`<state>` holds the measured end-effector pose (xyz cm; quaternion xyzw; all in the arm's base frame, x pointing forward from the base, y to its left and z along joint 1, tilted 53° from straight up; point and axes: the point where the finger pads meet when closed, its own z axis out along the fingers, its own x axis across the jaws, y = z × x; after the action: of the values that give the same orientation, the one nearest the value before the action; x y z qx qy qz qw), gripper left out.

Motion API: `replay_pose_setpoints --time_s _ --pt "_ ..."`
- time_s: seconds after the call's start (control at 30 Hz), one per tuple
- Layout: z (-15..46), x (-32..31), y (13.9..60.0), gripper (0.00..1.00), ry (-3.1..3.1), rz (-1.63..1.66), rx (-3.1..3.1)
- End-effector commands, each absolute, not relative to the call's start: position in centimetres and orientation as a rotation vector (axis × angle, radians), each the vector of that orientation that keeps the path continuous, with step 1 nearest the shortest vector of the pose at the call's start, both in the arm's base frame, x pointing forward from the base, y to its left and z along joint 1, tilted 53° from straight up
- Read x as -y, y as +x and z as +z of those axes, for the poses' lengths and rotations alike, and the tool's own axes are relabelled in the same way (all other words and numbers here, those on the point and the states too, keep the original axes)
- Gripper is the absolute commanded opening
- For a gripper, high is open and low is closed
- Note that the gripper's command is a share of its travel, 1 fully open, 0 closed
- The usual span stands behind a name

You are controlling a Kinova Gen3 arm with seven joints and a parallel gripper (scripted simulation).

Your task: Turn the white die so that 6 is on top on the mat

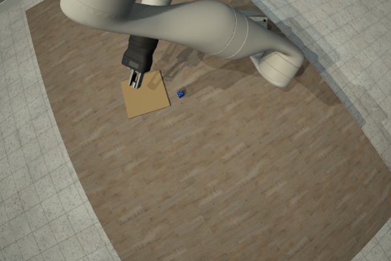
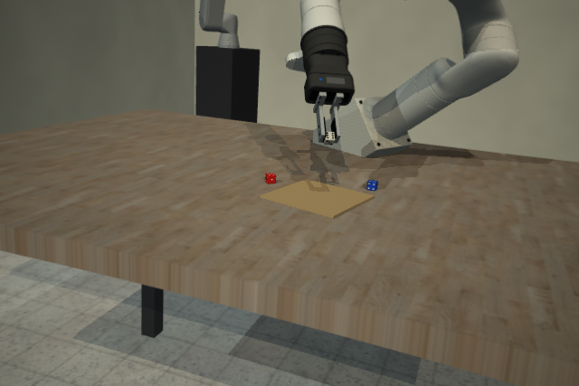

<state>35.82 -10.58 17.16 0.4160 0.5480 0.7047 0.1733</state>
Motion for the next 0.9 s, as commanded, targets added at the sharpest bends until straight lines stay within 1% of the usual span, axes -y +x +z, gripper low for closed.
replay_pose_setpoints --time_s 0.0,0.27,0.87 --pt "15.49 10.93 35.03 0.34 1.231 2.064 -1.405" --pt "15.33 10.94 34.91 0.34 1.162 2.132 -1.202" --pt "15.0 10.61 35.09 0.34 1.151 2.14 -1.169"
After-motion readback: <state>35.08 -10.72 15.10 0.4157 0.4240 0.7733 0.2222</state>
